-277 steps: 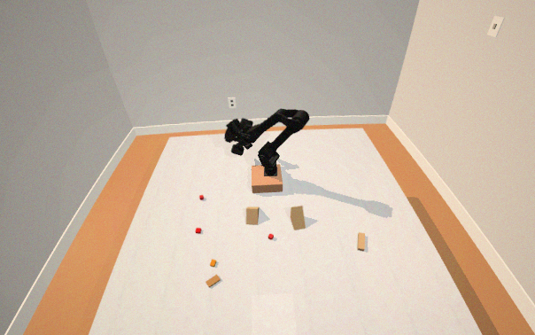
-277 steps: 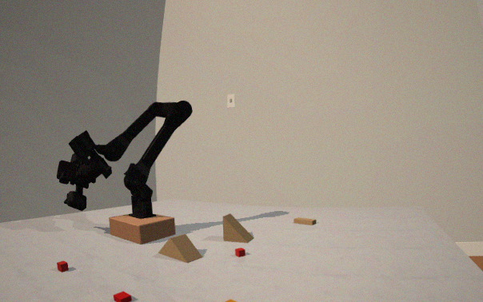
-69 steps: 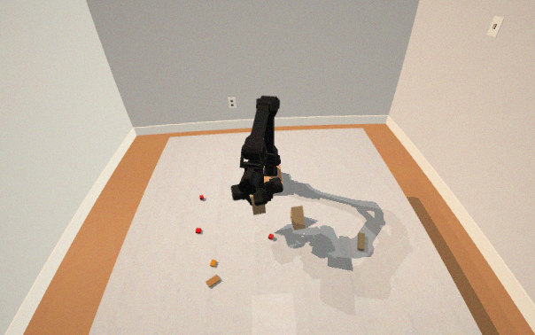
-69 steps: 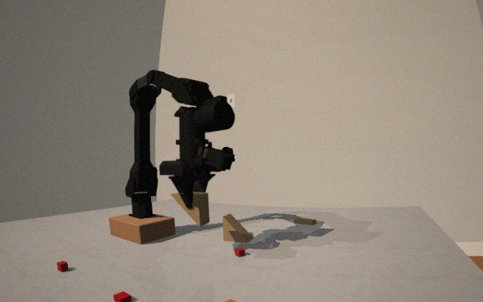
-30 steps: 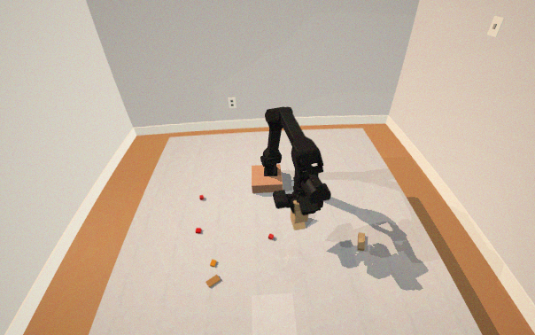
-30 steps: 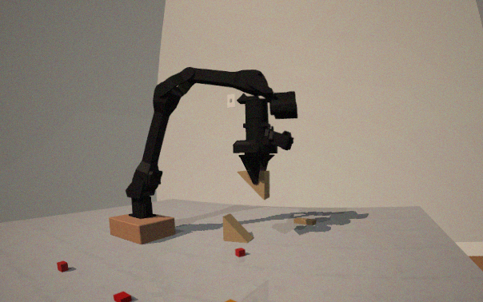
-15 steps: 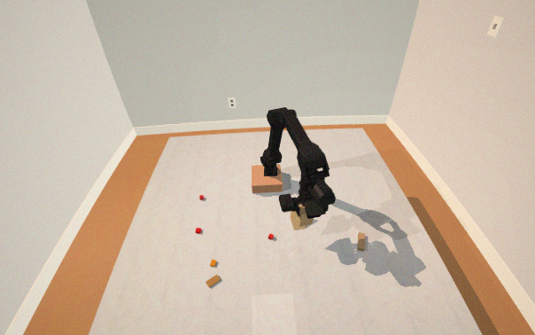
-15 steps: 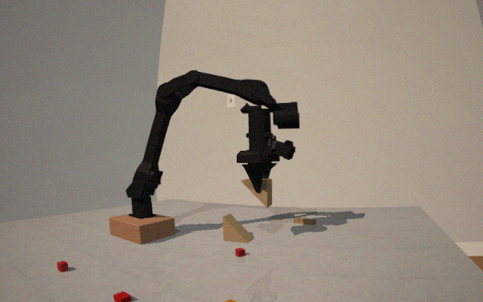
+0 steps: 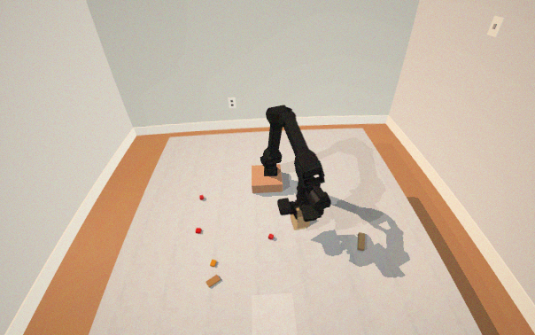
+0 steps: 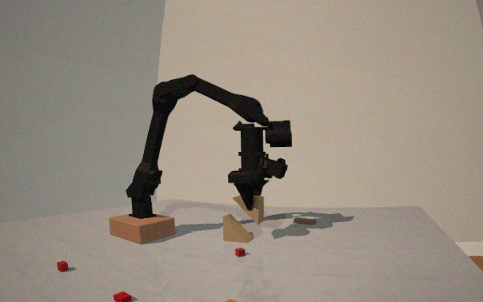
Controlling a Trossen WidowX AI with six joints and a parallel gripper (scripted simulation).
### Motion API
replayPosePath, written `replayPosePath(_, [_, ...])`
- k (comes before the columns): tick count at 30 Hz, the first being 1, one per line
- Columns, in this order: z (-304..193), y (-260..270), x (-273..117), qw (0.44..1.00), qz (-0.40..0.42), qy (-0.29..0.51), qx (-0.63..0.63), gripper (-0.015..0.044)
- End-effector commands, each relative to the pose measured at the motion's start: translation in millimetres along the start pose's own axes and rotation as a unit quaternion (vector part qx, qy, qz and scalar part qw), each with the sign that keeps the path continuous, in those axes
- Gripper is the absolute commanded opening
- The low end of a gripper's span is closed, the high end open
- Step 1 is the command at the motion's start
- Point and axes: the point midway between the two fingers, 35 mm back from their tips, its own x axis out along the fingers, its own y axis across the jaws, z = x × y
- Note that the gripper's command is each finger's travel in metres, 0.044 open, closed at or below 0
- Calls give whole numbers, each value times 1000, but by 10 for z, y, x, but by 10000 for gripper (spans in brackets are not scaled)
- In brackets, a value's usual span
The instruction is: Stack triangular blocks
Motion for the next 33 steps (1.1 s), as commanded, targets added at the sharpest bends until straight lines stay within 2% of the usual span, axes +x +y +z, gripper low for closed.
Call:
replayPosePath(1, [-33,-6,48,1000,-1,-3,2,0])
replayPosePath(8, [-145,-9,295,1000,-1,-3,2,0])
replayPosePath(33, [-167,-20,293,1000,-4,-4,3,0])
